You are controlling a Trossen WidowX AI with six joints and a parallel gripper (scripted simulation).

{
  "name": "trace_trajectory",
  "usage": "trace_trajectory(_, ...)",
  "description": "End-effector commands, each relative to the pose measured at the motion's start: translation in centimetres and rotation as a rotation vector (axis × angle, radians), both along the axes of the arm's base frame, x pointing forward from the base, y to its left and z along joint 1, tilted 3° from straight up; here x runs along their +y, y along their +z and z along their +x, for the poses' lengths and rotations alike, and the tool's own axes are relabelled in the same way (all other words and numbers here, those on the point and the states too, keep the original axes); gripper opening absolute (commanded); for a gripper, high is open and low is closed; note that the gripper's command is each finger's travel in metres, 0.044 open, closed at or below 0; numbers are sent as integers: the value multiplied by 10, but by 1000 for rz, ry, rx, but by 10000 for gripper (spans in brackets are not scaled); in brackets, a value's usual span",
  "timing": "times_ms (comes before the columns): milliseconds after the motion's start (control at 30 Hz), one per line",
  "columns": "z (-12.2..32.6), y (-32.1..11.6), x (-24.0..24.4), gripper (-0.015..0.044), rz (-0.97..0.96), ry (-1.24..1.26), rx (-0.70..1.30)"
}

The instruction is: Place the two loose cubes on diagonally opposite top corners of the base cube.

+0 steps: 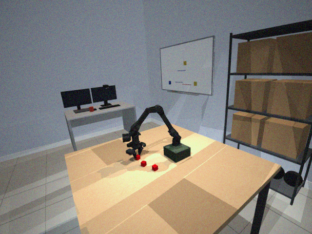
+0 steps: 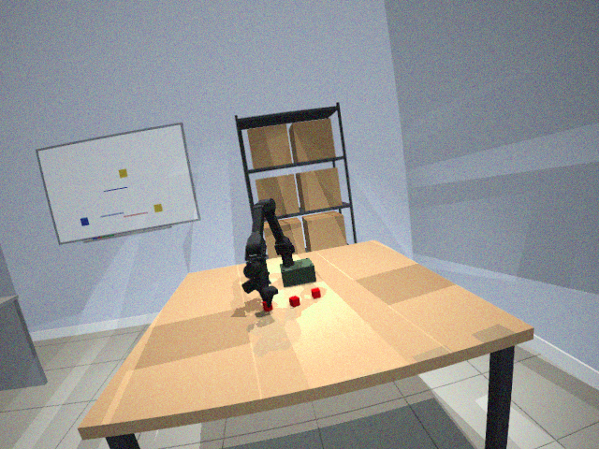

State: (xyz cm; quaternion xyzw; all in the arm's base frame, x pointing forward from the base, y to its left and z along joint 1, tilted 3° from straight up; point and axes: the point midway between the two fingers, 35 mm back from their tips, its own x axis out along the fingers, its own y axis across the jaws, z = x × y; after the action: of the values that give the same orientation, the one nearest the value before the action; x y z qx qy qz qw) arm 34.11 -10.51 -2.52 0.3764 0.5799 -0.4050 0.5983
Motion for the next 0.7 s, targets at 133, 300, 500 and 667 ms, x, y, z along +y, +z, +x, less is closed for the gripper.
trace_trajectory(133, -2, -4, 1, 105, 7, 6, 8)
trace_trajectory(300, 0, 6, 1, 105, 7, 6, 8)
trace_trajectory(500, 3, 25, 1, 105, 7, 6, 8)
trace_trajectory(667, 4, 40, 2, 105, 7, 6, 8)
